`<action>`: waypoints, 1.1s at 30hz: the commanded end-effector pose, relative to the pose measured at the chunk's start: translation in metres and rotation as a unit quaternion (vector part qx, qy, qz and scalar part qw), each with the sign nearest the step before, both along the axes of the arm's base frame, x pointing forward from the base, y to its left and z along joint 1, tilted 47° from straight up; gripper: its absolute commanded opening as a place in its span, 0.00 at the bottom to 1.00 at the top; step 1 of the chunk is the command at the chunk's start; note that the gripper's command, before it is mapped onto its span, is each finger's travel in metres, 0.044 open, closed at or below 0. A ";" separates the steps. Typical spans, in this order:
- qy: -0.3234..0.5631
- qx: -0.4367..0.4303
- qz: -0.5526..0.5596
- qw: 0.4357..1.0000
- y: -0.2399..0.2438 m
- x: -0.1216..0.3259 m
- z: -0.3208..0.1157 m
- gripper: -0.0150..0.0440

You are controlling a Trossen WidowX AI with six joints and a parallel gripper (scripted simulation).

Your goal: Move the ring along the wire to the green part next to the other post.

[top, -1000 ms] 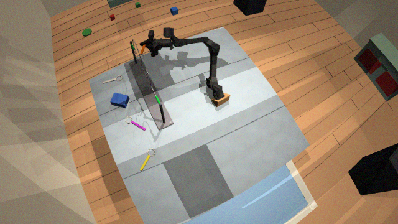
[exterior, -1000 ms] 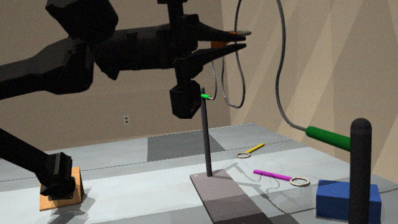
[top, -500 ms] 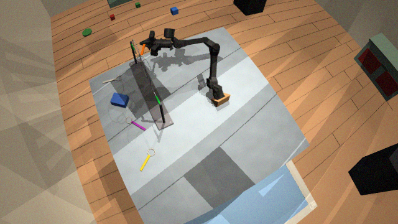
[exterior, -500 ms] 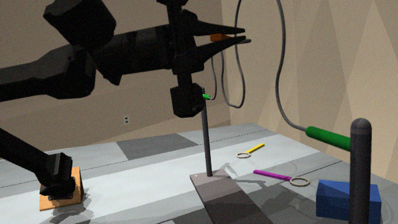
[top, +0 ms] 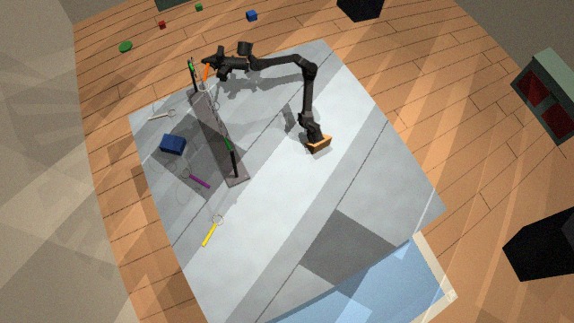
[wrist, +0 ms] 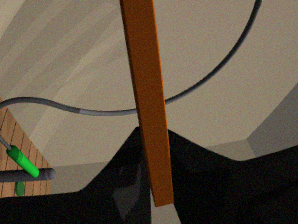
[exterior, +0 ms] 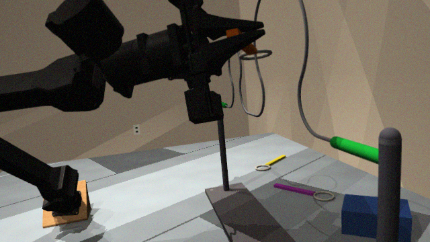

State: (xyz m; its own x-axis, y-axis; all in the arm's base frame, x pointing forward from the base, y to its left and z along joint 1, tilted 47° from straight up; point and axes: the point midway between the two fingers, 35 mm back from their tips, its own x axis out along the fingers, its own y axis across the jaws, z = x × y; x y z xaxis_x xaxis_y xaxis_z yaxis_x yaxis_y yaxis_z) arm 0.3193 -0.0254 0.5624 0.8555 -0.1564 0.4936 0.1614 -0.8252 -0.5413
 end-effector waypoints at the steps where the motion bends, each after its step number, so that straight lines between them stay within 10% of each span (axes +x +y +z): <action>1: 0.000 -0.026 -0.001 1.000 0.002 0.001 -0.001 0.00; 33: -0.014 -0.157 -0.012 0.987 0.000 0.000 0.001 0.00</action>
